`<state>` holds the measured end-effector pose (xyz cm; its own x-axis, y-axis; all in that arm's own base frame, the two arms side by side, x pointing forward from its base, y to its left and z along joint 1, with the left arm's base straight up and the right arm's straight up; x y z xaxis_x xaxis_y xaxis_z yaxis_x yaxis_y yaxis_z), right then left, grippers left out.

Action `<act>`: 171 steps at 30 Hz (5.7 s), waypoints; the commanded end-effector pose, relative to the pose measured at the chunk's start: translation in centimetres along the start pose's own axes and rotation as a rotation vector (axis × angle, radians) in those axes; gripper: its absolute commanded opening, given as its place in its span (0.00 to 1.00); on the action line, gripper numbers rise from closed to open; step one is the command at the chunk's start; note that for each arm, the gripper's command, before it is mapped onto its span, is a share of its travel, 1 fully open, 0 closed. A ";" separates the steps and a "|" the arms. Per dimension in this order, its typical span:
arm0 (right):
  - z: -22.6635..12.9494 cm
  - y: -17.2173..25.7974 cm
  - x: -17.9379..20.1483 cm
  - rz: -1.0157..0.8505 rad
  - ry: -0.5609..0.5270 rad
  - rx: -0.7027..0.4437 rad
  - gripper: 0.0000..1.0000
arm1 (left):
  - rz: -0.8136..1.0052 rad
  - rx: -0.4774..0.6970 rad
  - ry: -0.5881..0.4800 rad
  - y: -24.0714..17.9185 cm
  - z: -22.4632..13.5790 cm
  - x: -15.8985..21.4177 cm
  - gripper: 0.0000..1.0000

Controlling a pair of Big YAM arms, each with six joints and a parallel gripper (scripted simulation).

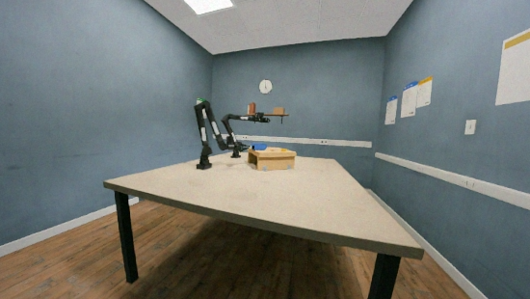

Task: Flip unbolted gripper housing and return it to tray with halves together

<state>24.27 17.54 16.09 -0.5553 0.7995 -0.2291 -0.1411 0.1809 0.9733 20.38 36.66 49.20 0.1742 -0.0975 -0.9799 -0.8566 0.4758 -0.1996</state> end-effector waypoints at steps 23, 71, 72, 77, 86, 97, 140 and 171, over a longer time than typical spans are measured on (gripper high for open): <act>-0.8 0.6 0.2 -0.002 -0.006 -0.045 0.14 | -0.017 0.007 -0.035 -0.2 0.1 -1.4 1.00; 6.8 10.0 -9.0 -0.482 -0.214 -0.048 0.14 | -0.013 0.299 0.026 -12.3 -1.8 1.0 1.00; 6.9 10.2 -8.9 -0.489 -0.216 -0.045 0.14 | -0.014 0.300 0.027 -12.5 -1.8 1.0 1.00; 7.2 12.7 -10.8 -0.575 -0.256 -0.050 0.14 | -0.030 0.349 0.040 -14.6 -2.6 1.5 1.00; 8.8 13.6 -13.9 -0.704 -0.291 0.034 0.14 | -0.034 0.451 0.063 -18.3 -4.2 2.2 1.00; 8.9 17.5 -17.1 -0.863 -0.344 0.074 0.14 | -0.037 0.541 0.084 -21.9 -6.2 2.9 1.00; 7.4 26.7 -29.9 -1.405 -0.397 0.445 0.14 | -0.029 0.935 0.168 -33.9 -17.7 5.0 1.00; 4.0 32.9 -31.5 -1.556 -0.451 0.491 0.14 | -0.047 1.055 0.171 -36.7 -22.0 4.9 1.00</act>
<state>41.83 -0.09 49.38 0.0009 -0.2044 -0.9789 0.0013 0.9789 -0.2044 41.90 -0.05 49.23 -0.0005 -0.2080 -0.9781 -0.0003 0.9781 -0.2080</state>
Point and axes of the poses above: on each arm, the point where the finger pads meet when closed, its own z axis out along the fingers, its own y axis across the jaws, x = y × z, the point moved 10 cm from there along -z, back along the fingers, and after that the axes turned 12 degrees about -z, right-handed, at the moved point
